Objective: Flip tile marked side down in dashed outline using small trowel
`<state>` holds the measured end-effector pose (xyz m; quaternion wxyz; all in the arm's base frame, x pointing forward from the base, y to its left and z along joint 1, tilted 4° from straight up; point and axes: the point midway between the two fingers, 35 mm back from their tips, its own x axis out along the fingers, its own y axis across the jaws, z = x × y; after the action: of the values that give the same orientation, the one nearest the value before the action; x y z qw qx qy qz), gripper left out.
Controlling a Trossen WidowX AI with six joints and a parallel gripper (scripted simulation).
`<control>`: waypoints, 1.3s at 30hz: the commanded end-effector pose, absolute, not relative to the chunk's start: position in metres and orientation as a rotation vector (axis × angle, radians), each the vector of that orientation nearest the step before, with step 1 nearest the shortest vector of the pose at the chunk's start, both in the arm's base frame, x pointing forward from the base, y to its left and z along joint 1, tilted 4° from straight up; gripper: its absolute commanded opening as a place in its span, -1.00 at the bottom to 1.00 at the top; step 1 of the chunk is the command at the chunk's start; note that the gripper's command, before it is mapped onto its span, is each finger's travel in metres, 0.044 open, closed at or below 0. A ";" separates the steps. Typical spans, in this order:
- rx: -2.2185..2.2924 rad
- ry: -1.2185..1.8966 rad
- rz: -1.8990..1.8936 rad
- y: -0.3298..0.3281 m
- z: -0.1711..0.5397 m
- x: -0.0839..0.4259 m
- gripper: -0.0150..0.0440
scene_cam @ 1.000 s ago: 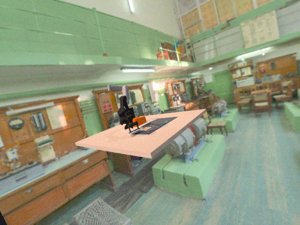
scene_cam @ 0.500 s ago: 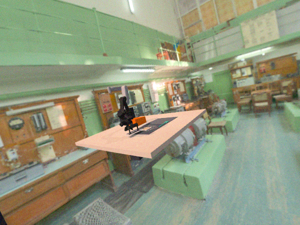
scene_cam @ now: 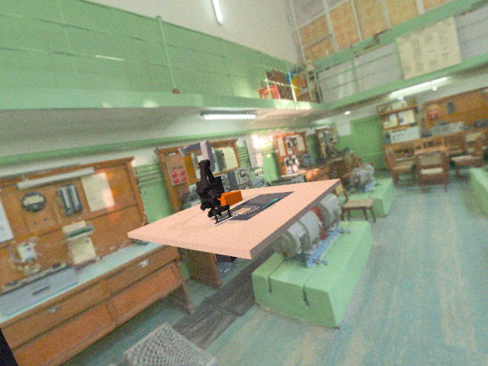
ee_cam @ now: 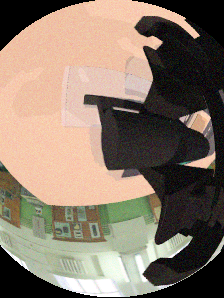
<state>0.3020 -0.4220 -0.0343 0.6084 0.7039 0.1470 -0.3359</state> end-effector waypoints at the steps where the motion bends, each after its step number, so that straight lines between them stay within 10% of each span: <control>1: 1.627 0.339 -0.764 -0.418 -0.035 0.305 -0.49; 39: 1.626 0.338 -0.764 -0.435 0.005 0.300 -0.49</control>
<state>0.2972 -0.4317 -0.0043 0.6026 0.7068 0.1515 -0.3381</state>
